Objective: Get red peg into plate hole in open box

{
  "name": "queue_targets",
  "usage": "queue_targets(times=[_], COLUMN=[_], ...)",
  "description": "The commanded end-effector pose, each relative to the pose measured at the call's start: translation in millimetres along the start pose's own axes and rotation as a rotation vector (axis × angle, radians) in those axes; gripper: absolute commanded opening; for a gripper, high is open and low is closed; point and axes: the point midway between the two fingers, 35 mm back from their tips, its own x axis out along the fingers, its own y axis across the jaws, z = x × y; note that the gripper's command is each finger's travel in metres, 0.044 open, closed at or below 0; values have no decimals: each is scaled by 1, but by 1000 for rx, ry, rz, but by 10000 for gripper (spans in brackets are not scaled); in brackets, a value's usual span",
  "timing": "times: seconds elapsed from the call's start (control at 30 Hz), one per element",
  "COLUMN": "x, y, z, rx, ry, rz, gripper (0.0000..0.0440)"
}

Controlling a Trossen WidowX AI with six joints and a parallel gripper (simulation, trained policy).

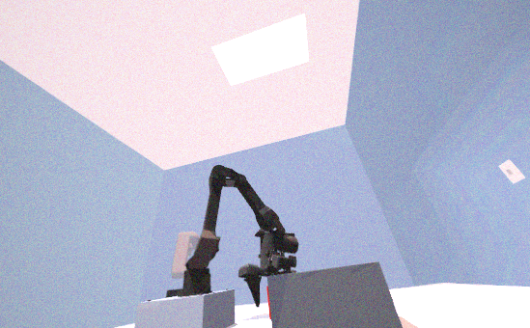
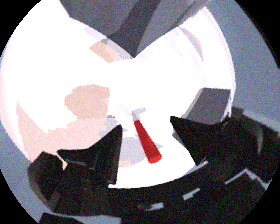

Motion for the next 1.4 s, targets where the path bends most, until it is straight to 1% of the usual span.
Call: queue_targets(times=[0.0, 0.27, 0.37, 0.47, 0.97, 1.37], x=[10, 22, 24, 15, -41, -82], y=[-2, -6, -8, -3, 4, 7], z=[-3, -7, -9, -4, 21, 56], rx=[15, 28, 24, 18, 18, 108], ry=[17, 42, 49, 25, -48, -102], rz=[-13, -69, -94, -83, -51, -27], gripper=[283, 78, 16, 0, 0, 0])
